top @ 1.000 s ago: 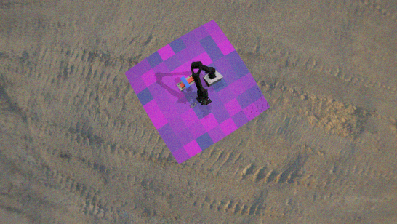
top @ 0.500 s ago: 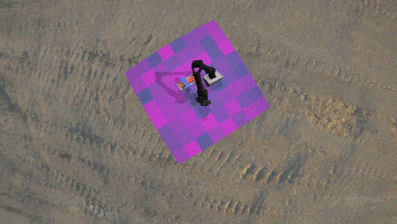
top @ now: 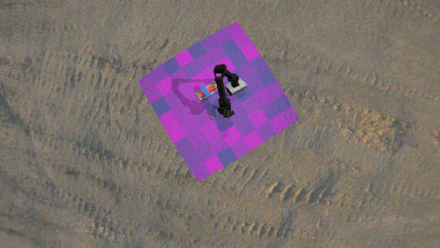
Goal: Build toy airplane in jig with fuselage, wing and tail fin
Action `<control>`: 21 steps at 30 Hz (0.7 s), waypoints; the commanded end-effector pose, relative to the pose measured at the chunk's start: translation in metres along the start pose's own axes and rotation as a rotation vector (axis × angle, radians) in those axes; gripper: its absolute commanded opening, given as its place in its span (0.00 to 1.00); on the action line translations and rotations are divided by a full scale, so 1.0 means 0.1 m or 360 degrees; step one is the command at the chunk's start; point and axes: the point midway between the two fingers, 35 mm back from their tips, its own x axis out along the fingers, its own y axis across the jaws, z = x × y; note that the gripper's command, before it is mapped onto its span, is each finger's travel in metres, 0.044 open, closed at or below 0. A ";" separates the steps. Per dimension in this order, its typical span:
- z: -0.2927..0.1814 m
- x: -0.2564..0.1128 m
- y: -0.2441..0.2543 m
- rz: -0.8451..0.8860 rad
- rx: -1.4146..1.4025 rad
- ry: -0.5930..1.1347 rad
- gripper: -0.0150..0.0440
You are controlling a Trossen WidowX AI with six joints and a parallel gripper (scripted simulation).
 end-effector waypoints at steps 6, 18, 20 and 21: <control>-0.02 -0.29 -0.01 -0.0006 -0.0006 0.0018 0.25; -0.08 -0.65 -0.07 -0.0032 -0.0023 0.0042 0.25; -0.09 -0.69 -0.08 -0.0036 -0.0025 0.0044 0.25; -0.09 -0.69 -0.08 -0.0036 -0.0025 0.0045 0.25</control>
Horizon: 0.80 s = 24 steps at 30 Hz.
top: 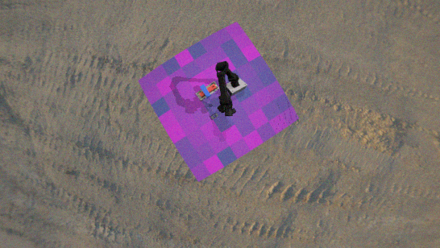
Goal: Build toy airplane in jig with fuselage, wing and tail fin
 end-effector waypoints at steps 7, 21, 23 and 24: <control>0.07 -0.07 -0.18 0.0021 -0.0002 0.0006 0.25; 0.23 -0.03 -0.62 0.0053 -0.0014 0.0001 0.25; 0.25 -0.02 -0.69 0.0056 -0.0015 0.0000 0.25; 0.25 -0.02 -0.72 0.0057 -0.0016 0.0000 0.25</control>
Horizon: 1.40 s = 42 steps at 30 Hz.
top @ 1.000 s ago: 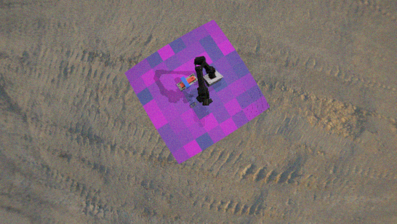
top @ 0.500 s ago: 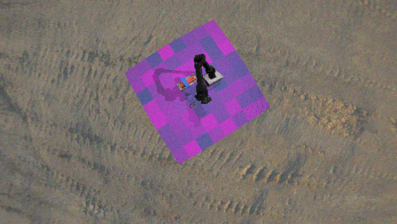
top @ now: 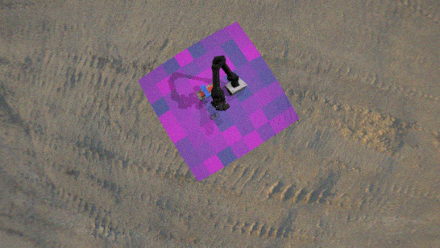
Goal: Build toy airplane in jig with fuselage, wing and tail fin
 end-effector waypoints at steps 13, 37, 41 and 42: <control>0.08 0.08 -0.54 0.0007 -0.0013 -0.0012 0.25; -0.01 0.25 -1.30 -0.0022 -0.0008 -0.0016 0.25; -0.05 0.28 -1.41 -0.0032 -0.0006 -0.0014 0.25; -0.06 0.29 -1.44 -0.0035 -0.0006 -0.0014 0.25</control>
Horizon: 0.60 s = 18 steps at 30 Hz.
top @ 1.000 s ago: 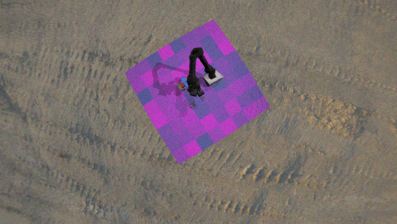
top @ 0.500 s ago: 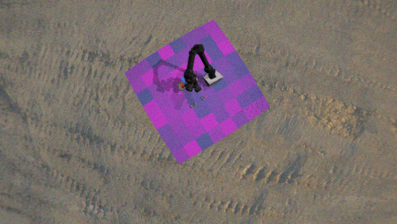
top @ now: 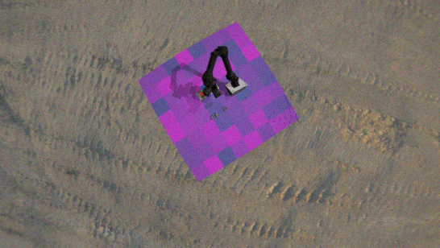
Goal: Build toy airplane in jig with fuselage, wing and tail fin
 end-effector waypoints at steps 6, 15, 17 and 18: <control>-0.11 0.08 -0.26 -0.0032 -0.0001 0.0002 0.25; -0.23 0.15 -0.47 -0.0061 0.0004 0.0014 0.25; -0.23 0.16 -0.48 -0.0063 0.0004 0.0014 0.25; -0.23 0.16 -0.48 -0.0063 0.0004 0.0014 0.30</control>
